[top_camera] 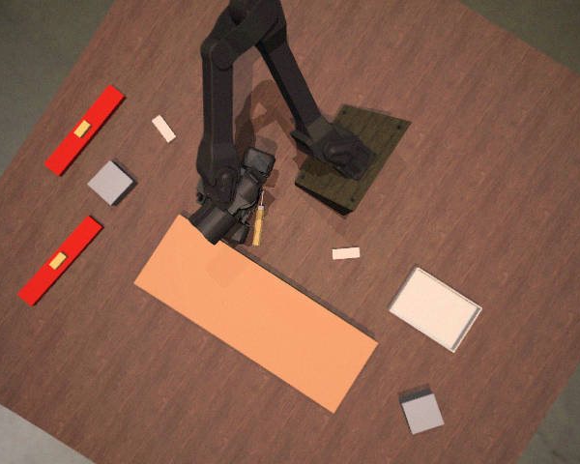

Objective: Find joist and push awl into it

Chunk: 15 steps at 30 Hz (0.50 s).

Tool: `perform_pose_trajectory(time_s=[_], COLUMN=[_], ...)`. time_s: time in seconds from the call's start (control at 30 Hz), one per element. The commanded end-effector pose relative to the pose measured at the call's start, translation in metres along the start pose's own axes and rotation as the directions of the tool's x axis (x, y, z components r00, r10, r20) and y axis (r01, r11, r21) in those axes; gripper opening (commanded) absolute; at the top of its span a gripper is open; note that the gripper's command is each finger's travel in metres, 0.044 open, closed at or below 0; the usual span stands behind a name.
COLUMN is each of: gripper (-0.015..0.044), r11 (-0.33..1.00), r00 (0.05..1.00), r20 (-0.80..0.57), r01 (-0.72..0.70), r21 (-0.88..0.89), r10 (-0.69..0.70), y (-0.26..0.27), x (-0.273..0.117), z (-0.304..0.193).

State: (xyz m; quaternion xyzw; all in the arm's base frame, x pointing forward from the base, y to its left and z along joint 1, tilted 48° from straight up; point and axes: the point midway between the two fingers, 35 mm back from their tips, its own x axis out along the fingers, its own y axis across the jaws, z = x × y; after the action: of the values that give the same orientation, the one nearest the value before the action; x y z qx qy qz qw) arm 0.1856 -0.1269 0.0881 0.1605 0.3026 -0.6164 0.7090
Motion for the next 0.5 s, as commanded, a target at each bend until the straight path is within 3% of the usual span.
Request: perform_pose_trajectory(time_s=[0.0, 0.47], gripper=[0.044, 0.044], r11=[0.999, 0.999], r00=[0.999, 0.999], r20=[0.049, 0.047], r01=[-0.011, -0.011], r21=[-0.042, -0.042], r10=[0.013, 0.013], y=[-0.0007, 0.0003], x=[-0.0005, 0.0049], z=[0.0011, -0.0016])
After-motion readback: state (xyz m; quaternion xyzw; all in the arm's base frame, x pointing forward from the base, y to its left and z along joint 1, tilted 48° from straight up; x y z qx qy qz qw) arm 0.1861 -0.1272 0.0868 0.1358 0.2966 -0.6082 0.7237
